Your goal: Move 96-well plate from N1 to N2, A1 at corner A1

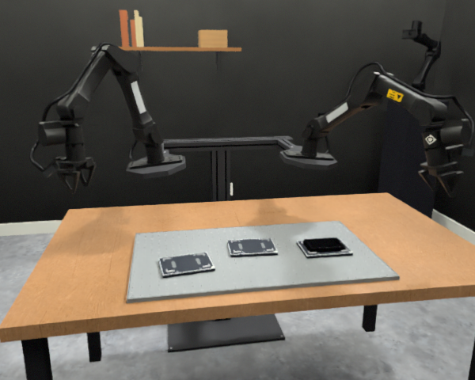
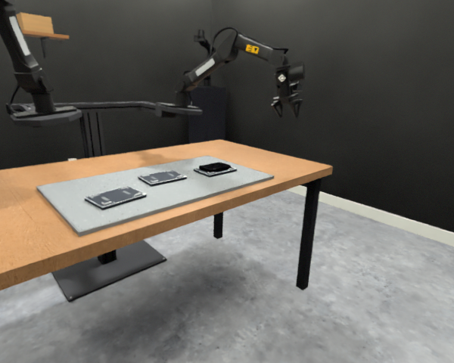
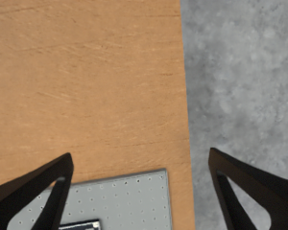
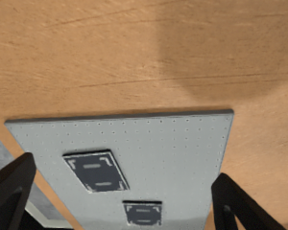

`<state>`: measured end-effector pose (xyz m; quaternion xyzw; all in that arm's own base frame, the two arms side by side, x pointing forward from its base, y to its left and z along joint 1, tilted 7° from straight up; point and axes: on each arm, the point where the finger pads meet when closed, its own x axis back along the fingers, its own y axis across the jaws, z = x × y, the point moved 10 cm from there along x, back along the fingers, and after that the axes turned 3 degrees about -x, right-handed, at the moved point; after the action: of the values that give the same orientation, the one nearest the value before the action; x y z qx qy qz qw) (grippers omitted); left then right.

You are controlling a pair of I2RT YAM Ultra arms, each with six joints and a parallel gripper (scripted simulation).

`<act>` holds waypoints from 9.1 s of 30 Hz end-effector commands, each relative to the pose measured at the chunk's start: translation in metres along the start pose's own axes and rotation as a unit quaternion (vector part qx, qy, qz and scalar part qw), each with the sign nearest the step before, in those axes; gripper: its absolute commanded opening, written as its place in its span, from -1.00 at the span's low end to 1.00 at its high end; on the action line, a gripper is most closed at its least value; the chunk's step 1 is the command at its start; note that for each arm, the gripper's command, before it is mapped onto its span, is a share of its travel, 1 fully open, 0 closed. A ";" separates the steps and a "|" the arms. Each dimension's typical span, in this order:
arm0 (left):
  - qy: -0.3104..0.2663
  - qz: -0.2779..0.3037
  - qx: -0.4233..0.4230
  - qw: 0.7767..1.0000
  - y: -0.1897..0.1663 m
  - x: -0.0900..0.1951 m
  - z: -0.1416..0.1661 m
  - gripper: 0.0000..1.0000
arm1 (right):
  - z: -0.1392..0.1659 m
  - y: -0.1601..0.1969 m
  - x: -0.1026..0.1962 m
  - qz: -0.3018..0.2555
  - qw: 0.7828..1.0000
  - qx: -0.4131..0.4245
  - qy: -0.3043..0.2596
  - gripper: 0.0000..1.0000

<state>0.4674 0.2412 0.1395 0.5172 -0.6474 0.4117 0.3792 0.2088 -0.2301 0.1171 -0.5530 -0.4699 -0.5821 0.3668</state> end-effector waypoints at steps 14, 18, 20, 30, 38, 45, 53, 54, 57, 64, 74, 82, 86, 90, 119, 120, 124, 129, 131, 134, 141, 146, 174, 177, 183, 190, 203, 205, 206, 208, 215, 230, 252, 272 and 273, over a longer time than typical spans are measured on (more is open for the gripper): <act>-0.004 0.005 0.001 1.000 -0.001 0.005 -0.002 1.00 | -0.001 0.002 0.003 -0.005 1.000 0.000 -0.003 1.00; -0.004 0.005 0.001 1.000 -0.001 0.005 -0.002 1.00 | -0.001 0.002 0.003 -0.005 1.000 0.000 -0.003 1.00; -0.009 0.016 -0.004 1.000 -0.004 0.004 -0.003 1.00 | -0.001 0.006 0.003 -0.016 1.000 0.015 -0.013 1.00; -0.024 0.056 -0.066 0.996 0.002 0.004 0.021 1.00 | 0.080 0.046 0.000 -0.088 0.970 0.225 -0.039 1.00; -0.029 0.074 -0.126 0.989 0.018 0.000 0.048 1.00 | 0.159 0.059 0.002 -0.145 0.912 0.382 -0.044 1.00; -0.036 0.096 -0.194 0.976 0.037 -0.004 0.079 1.00 | 0.237 0.052 0.008 -0.204 0.829 0.519 -0.045 1.00; -0.049 0.125 -0.270 0.953 0.054 -0.009 0.112 1.00 | 0.309 0.028 0.019 -0.269 0.724 0.634 -0.043 1.00; -0.048 0.127 -0.284 0.949 0.060 -0.010 0.120 1.00 | 0.322 0.020 0.021 -0.280 0.702 0.654 -0.040 1.00; -0.049 0.136 -0.319 0.937 0.071 -0.013 0.138 1.00 | 0.351 0.001 0.026 -0.304 0.652 0.694 -0.033 1.00; -0.065 0.173 -0.420 0.888 0.098 -0.021 0.185 1.00 | 0.412 -0.057 0.042 -0.373 0.510 0.775 -0.019 1.00; -0.074 0.210 -0.551 0.804 0.139 -0.037 0.255 1.00 | 0.459 -0.146 0.064 -0.452 0.325 0.830 0.008 1.00; -0.063 0.227 -0.642 0.730 0.177 -0.048 0.308 1.00 | 0.472 -0.218 0.077 -0.495 0.197 0.845 0.039 1.00; -0.058 0.228 -0.659 0.714 0.185 -0.051 0.319 1.00 | 0.472 -0.230 0.079 -0.500 0.177 0.846 0.045 1.00; -0.050 0.227 -0.675 0.700 0.193 -0.054 0.329 1.00 | 0.470 -0.239 0.077 -0.495 0.168 0.851 0.052 1.00; -0.017 0.210 -0.759 0.616 0.193 -0.057 0.329 1.00 | 0.469 -0.239 0.076 -0.491 0.167 0.853 0.055 1.00; -0.012 0.208 -0.776 0.596 0.193 -0.058 0.329 1.00 | 0.469 -0.239 0.076 -0.491 0.167 0.853 0.055 1.00; 0.003 0.202 -0.836 0.511 0.183 -0.059 0.325 1.00 | 0.469 -0.239 0.076 -0.491 0.167 0.853 0.055 1.00; 0.013 0.194 -0.882 0.430 0.171 -0.059 0.322 1.00 | 0.469 -0.239 0.076 -0.491 0.167 0.853 0.055 1.00; 0.021 0.189 -0.898 0.397 0.169 -0.061 0.322 1.00 | 0.469 -0.239 0.076 -0.491 0.167 0.853 0.055 1.00; 0.028 0.179 -0.920 0.347 0.163 -0.062 0.321 1.00 | 0.469 -0.239 0.076 -0.491 0.167 0.853 0.055 1.00; 0.046 0.161 -0.959 0.229 0.153 -0.063 0.325 1.00 | 0.469 -0.239 0.076 -0.491 0.167 0.853 0.055 1.00; 0.054 0.148 -0.977 0.141 0.140 -0.064 0.327 1.00 | 0.469 -0.239 0.076 -0.491 0.167 0.853 0.055 1.00; 0.048 0.133 -0.990 0.022 0.117 -0.074 0.339 1.00 | 0.469 -0.239 0.076 -0.491 0.167 0.853 0.055 1.00; 0.048 0.133 -0.990 0.022 0.118 -0.078 0.340 1.00 | 0.469 -0.239 0.076 -0.491 0.167 0.853 0.055 1.00; 0.043 0.133 -0.990 0.026 0.115 -0.087 0.340 1.00 | 0.469 -0.239 0.076 -0.491 0.167 0.853 0.055 1.00; 0.044 0.133 -0.990 0.028 0.116 -0.094 0.341 1.00 | 0.469 -0.239 0.076 -0.491 0.167 0.853 0.055 1.00; 0.044 0.133 -0.990 0.029 0.118 -0.112 0.345 1.00 | 0.469 -0.239 0.076 -0.491 0.167 0.853 0.055 1.00; 0.046 0.133 -0.990 0.030 0.119 -0.113 0.345 1.00 | 0.469 -0.239 0.076 -0.491 0.167 0.853 0.055 1.00; 0.044 0.133 -0.990 0.030 0.118 -0.115 0.346 1.00 | 0.469 -0.239 0.076 -0.491 0.167 0.853 0.055 1.00; 0.044 0.133 -0.990 0.029 0.119 -0.118 0.347 1.00 | 0.469 -0.239 0.076 -0.491 0.167 0.853 0.055 1.00; 0.049 0.133 -0.990 0.028 0.120 -0.116 0.347 1.00 | 0.469 -0.239 0.076 -0.491 0.167 0.853 0.055 1.00; 0.051 0.133 -0.989 0.027 0.122 -0.115 0.348 0.69 | 0.469 -0.239 0.076 -0.491 0.167 0.853 0.055 1.00; 0.058 0.133 -0.989 0.026 0.122 -0.074 0.339 0.56 | 0.469 -0.238 0.071 -0.473 0.139 0.869 0.052 1.00; 0.051 0.133 -0.989 0.028 0.118 -0.077 0.338 0.56 | 0.430 -0.140 0.027 -0.299 -0.037 0.952 0.064 1.00; 0.051 0.133 -0.989 0.028 0.118 -0.077 0.338 0.56 | 0.425 -0.134 0.025 -0.292 -0.047 0.953 0.073 1.00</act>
<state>0.3422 -0.0264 -0.0763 -0.4678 -0.4740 -0.5505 0.5035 0.2019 0.2180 0.1010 0.5009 -0.7360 0.2868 0.3539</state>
